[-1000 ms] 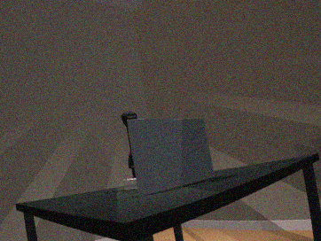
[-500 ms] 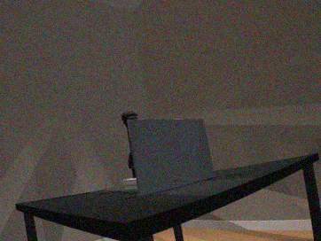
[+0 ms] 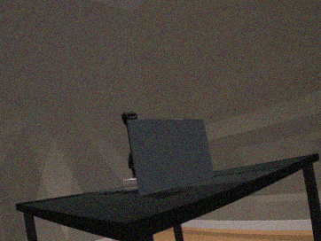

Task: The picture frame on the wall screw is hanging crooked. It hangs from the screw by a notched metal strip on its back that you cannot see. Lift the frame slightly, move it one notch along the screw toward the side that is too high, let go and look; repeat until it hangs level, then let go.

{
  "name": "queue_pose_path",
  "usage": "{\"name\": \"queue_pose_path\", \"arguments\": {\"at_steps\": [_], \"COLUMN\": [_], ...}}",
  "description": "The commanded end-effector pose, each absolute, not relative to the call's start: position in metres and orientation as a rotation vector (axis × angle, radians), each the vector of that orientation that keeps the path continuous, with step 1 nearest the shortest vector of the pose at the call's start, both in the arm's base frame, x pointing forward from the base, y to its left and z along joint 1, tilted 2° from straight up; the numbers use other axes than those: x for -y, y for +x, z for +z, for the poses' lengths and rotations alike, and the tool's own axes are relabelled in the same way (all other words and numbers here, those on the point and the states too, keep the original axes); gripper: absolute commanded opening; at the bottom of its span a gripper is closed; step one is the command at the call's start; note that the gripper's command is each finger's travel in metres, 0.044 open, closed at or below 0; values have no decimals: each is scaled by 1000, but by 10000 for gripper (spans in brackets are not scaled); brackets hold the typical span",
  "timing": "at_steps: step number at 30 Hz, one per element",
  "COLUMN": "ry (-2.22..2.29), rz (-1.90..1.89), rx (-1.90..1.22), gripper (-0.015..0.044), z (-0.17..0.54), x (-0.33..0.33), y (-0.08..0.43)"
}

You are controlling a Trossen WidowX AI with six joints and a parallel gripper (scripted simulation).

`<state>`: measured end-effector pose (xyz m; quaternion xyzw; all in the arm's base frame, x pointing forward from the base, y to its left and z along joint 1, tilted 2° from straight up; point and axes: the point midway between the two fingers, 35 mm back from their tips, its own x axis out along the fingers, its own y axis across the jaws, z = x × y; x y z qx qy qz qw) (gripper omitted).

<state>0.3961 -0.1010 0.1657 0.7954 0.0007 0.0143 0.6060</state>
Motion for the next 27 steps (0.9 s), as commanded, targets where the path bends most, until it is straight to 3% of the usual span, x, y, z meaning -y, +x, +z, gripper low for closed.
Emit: {"name": "queue_pose_path", "arguments": {"at_steps": [1, 27], "ry": [1834, 1688], "rz": [33, 31], "rx": [-1, 1], "gripper": [0, 0], "z": [165, 166], "x": [101, 100], "y": [396, 396]}}
